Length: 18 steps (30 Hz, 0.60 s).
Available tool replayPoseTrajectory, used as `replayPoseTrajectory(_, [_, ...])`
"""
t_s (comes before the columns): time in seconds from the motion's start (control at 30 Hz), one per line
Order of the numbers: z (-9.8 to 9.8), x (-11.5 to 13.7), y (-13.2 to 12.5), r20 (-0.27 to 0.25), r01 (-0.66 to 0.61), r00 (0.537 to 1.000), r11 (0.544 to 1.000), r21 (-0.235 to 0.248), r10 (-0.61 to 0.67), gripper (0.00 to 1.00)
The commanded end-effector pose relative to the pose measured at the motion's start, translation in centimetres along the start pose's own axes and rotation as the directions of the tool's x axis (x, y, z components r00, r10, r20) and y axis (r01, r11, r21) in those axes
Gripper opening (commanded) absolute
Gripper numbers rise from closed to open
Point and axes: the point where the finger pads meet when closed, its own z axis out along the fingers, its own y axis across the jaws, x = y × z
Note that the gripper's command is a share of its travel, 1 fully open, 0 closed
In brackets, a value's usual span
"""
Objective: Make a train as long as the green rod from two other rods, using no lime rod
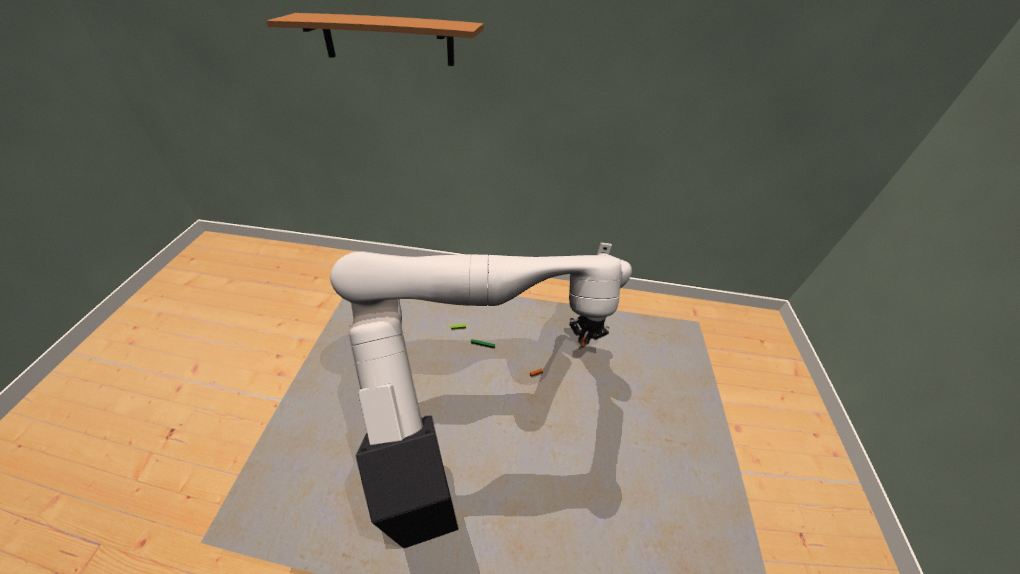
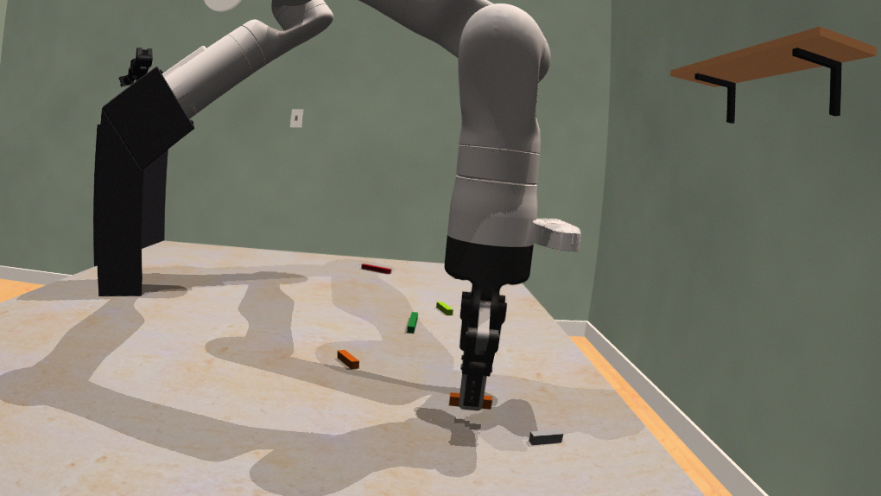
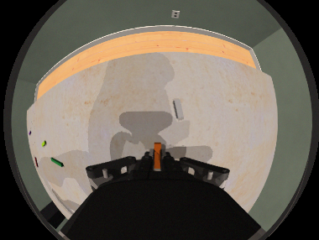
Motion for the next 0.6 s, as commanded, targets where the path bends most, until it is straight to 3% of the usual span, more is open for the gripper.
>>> replayPoseTrajectory(0.0, [-2.9,0.3,0.7,-0.011,0.000,1.000,1.000,-0.015,0.000,0.05])
replayPoseTrajectory(0.17, [-6.5,0.2,0.6,-0.011,0.000,1.000,1.000,-0.015,0.000,0.05])
replayPoseTrajectory(0.37, [-8.0,0.2,0.6,-0.011,0.000,1.000,1.000,-0.015,0.000,0.05])
replayPoseTrajectory(0.57, [-8.1,0.2,0.6,-0.011,0.000,1.000,1.000,-0.015,0.000,0.05])
